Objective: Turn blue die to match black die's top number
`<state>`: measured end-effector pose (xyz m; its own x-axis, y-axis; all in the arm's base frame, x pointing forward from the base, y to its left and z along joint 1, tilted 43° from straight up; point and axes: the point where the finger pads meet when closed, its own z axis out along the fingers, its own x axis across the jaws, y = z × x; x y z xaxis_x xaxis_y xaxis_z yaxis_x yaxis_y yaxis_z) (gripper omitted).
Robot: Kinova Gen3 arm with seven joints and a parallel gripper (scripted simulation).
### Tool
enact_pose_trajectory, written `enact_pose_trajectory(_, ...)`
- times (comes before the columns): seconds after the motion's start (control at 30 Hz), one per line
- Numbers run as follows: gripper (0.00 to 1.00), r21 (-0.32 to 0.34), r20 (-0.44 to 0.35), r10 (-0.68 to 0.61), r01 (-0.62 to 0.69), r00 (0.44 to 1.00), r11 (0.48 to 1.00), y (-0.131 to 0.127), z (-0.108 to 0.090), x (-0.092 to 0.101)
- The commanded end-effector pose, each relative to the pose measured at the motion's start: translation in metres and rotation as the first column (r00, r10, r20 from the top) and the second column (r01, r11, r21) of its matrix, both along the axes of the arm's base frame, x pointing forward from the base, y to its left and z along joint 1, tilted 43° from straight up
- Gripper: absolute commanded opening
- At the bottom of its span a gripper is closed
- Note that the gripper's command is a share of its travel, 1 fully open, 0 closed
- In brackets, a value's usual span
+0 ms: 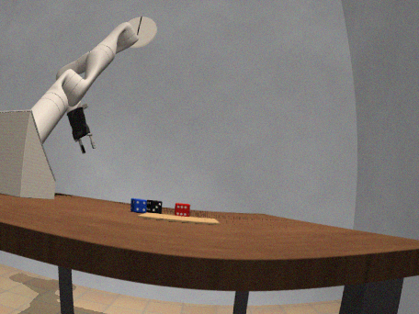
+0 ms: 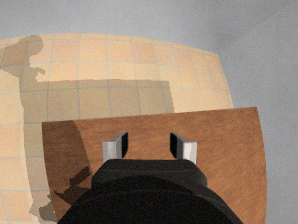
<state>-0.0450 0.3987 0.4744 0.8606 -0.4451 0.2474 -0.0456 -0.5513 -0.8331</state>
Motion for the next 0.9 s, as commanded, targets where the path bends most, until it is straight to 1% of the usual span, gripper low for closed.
enact_pose_trajectory(0.0, 1.0, 0.001, -0.001, 0.0, 0.0, 1.0, 1.0, 0.0, 0.001, 0.0)
enact_pose_trajectory(0.63, 1.0, 0.002, -0.002, -0.001, 0.001, 1.0, 1.0, 0.0, 0.001, 0.0)
enact_pose_trajectory(0.77, 1.0, 0.013, -0.015, -0.017, 0.017, 1.0, 1.0, -0.001, 0.004, 0.007)
enact_pose_trajectory(0.87, 1.0, 0.033, -0.04, -0.046, 0.048, 0.998, 0.998, -0.003, 0.01, 0.02)
